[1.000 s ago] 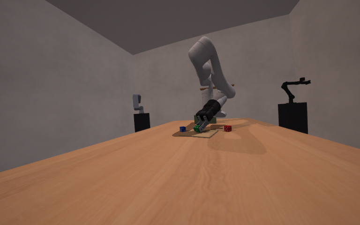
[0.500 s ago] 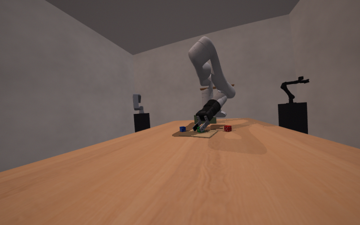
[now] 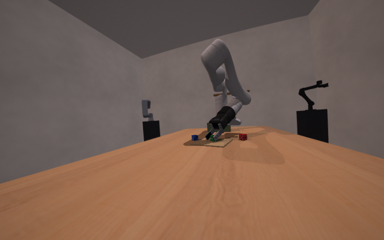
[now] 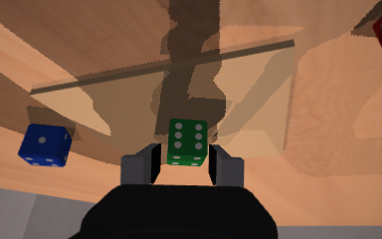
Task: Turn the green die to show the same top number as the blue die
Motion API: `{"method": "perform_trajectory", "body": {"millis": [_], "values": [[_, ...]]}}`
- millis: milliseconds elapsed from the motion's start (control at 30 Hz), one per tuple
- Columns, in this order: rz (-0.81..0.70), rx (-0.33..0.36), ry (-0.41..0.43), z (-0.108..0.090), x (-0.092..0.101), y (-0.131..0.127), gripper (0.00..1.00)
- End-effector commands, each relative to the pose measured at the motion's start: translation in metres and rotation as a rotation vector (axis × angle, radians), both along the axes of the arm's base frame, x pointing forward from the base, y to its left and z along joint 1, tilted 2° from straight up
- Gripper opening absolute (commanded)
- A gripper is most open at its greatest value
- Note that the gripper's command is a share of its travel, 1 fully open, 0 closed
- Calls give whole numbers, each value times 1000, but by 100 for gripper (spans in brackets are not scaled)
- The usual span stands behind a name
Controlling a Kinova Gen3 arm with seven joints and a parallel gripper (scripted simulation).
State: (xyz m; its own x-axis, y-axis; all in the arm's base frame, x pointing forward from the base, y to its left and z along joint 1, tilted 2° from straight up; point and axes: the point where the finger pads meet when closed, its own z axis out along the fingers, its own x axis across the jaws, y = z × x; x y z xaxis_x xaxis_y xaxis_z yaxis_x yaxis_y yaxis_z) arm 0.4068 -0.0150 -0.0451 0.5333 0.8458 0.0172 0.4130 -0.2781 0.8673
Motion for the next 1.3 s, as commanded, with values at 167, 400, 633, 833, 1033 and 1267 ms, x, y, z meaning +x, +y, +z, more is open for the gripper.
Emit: {"method": "perform_trajectory", "body": {"millis": [167,400,633,833,1033,1267], "values": [[0,0,-2,1,0,0,79],[0,0,-2,1,0,0,79],[0,0,-2,1,0,0,79],[0,0,-2,1,0,0,79],[0,0,-1,1,0,0,79],[0,0,-1,6,-8,5,79]]}}
